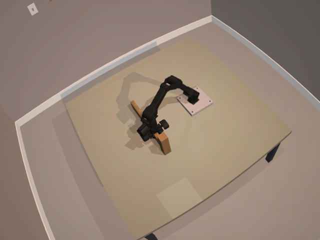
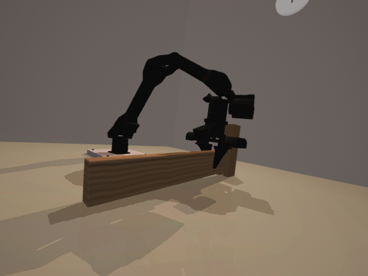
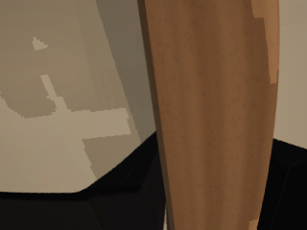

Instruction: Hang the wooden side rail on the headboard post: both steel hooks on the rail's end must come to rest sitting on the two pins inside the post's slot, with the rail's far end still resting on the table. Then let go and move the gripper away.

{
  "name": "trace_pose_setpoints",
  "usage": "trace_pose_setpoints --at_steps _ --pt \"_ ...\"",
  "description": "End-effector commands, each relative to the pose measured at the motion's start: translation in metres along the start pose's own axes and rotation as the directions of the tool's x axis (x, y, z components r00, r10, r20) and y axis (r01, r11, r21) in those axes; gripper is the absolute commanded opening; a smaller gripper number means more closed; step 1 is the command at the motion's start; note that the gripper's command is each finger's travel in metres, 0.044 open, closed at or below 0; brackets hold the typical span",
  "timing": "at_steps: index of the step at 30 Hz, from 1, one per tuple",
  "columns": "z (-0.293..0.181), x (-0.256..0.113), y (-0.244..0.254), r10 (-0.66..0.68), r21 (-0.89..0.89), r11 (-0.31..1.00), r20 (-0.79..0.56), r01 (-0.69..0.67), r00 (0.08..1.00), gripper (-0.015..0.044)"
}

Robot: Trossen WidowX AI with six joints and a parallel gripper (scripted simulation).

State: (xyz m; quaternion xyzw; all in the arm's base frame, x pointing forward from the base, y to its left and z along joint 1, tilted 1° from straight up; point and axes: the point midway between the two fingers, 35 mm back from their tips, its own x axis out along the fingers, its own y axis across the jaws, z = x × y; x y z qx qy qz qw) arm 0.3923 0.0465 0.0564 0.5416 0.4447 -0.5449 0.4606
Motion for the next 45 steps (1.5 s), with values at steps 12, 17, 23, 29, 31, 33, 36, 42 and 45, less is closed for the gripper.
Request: trace_pose_setpoints --at_steps 12,17,23,29,31,33,36,42,45 --pt "-0.0010 0.0001 0.0009 0.008 0.000 1.000 -0.007 -0.008 1.000 0.0000" --pt "-0.0010 0.0009 0.0009 0.008 0.000 1.000 -0.007 -0.008 1.000 0.0000" --pt "-0.0010 0.0019 0.0009 0.008 0.000 1.000 -0.007 -0.008 1.000 0.0000" --pt "-0.0010 0.0029 0.0010 0.008 0.000 1.000 -0.007 -0.008 1.000 0.0000" --pt "-0.0010 0.0032 0.0010 0.008 0.000 1.000 -0.007 -0.008 1.000 0.0000" --pt "-0.0010 0.0036 0.0010 0.008 0.000 1.000 -0.007 -0.008 1.000 0.0000" --pt "-0.0010 0.0041 0.0010 0.008 0.000 1.000 -0.007 -0.008 1.000 0.0000" --pt "-0.0010 0.0051 0.0010 0.008 0.000 1.000 -0.007 -0.008 1.000 0.0000" --pt "-0.0010 0.0056 0.0010 0.008 0.000 1.000 -0.007 -0.008 1.000 0.0000"
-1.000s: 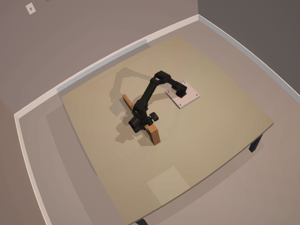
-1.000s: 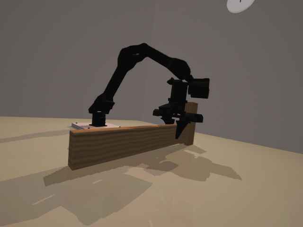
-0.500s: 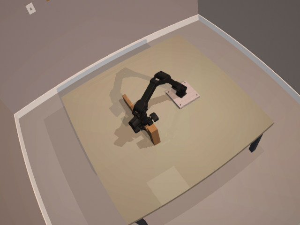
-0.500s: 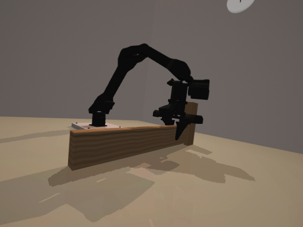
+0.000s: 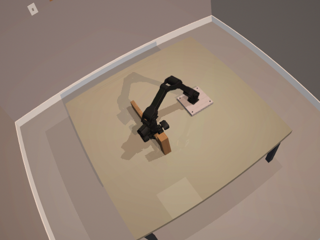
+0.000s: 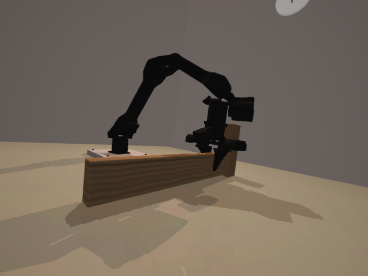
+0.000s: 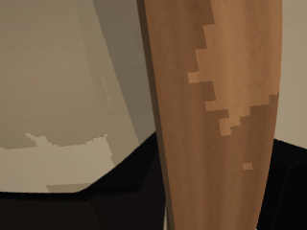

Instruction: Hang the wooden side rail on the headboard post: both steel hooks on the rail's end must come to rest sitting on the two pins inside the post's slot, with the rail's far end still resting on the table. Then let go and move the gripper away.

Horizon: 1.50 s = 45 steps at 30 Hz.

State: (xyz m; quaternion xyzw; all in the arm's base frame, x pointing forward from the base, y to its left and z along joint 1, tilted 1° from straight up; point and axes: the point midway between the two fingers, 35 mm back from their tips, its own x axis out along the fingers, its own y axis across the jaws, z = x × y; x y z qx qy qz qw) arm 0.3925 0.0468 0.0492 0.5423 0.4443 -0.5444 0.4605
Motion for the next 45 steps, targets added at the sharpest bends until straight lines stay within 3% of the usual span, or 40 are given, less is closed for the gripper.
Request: trace_pose_setpoints --at_steps 1,23,35,39,45 --pt "-0.001 -0.001 0.001 0.007 -0.001 1.000 -0.006 -0.007 1.000 0.0000" --pt "-0.001 0.002 0.001 0.007 -0.001 1.000 -0.006 -0.007 1.000 0.0000" --pt "0.000 0.002 -0.001 0.000 0.000 1.000 0.000 0.000 1.000 0.0315" --pt "0.000 -0.019 0.000 0.004 0.000 1.000 -0.003 -0.004 1.000 0.0420" --pt "0.000 -0.038 -0.001 0.007 -0.001 1.000 -0.006 -0.007 1.000 0.0440"
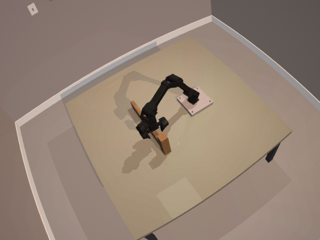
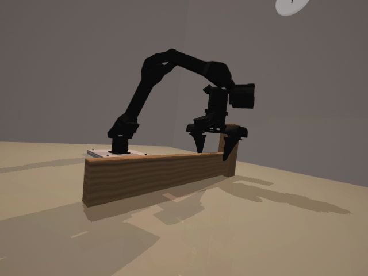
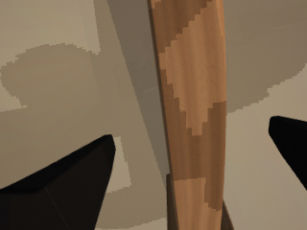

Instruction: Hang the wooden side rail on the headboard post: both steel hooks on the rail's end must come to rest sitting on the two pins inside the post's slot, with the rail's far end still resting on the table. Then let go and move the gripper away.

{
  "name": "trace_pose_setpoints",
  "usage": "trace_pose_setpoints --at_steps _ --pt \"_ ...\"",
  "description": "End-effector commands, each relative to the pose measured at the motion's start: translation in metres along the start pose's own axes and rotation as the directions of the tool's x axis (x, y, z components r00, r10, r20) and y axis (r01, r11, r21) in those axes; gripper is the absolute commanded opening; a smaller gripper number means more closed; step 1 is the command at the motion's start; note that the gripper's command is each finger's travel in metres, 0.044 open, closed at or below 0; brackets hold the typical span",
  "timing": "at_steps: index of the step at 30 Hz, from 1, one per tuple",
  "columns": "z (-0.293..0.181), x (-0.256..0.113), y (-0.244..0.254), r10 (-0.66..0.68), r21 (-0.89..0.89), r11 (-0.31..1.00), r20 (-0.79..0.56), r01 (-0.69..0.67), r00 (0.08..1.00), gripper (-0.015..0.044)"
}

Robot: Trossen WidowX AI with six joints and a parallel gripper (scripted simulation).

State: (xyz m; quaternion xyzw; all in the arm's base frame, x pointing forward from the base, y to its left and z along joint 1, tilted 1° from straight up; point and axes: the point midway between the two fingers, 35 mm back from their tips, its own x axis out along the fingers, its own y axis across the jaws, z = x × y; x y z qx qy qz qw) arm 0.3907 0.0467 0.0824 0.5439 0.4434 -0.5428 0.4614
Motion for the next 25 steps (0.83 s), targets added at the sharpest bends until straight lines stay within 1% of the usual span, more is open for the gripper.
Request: trace_pose_setpoints --at_steps 1,7,25 --pt "-0.001 -0.005 0.000 0.002 -0.001 1.000 -0.004 -0.002 1.000 0.0440" --pt "0.030 -0.005 0.001 0.002 -0.001 1.000 -0.002 -0.002 1.000 0.0440" --pt "0.028 -0.004 0.002 0.000 0.012 1.000 0.000 0.000 1.000 0.0440"
